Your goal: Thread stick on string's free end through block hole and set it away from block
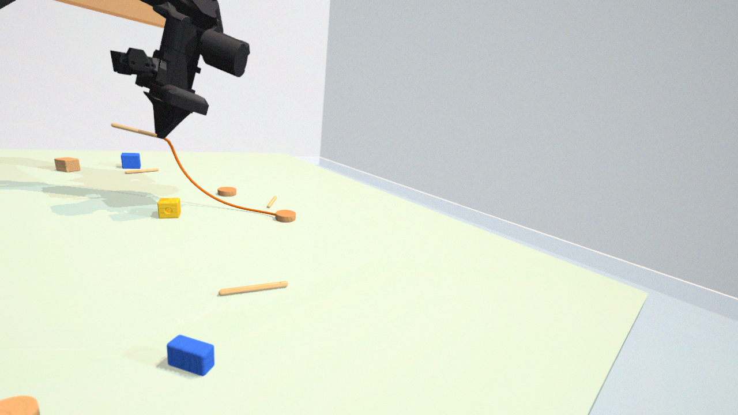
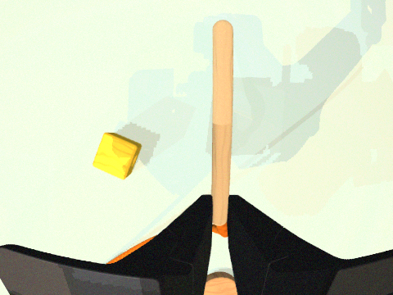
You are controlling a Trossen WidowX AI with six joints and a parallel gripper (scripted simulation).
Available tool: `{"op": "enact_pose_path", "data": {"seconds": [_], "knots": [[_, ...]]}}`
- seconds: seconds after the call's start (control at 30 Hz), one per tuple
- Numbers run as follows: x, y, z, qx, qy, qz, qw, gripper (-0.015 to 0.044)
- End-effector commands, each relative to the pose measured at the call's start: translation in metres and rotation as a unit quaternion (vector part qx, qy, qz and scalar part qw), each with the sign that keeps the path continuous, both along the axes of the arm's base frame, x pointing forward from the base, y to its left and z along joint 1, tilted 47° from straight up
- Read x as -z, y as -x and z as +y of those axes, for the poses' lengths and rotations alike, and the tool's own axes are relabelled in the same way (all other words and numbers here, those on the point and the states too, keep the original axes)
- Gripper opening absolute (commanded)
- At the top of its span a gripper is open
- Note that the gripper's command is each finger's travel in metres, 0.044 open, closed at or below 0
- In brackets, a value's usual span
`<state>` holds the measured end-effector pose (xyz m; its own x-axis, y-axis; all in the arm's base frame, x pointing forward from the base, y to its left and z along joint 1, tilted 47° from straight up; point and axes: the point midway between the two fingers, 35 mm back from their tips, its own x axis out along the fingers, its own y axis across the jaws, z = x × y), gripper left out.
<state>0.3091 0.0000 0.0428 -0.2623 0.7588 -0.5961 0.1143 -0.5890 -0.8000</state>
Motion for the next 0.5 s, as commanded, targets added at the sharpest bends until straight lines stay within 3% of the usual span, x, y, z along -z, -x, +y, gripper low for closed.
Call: {"op": "enact_pose_path", "data": {"seconds": [0.0,0.27,0.47], "knots": [[-0.0005,-0.0014,-0.003,0.038,0.017,0.054,0.998,0.0],[-0.0018,-0.0027,-0.0073,0.115,0.049,0.164,0.979,0.0],[-0.0025,-0.0037,-0.0068,0.109,0.051,0.156,0.98,0.0]]}}
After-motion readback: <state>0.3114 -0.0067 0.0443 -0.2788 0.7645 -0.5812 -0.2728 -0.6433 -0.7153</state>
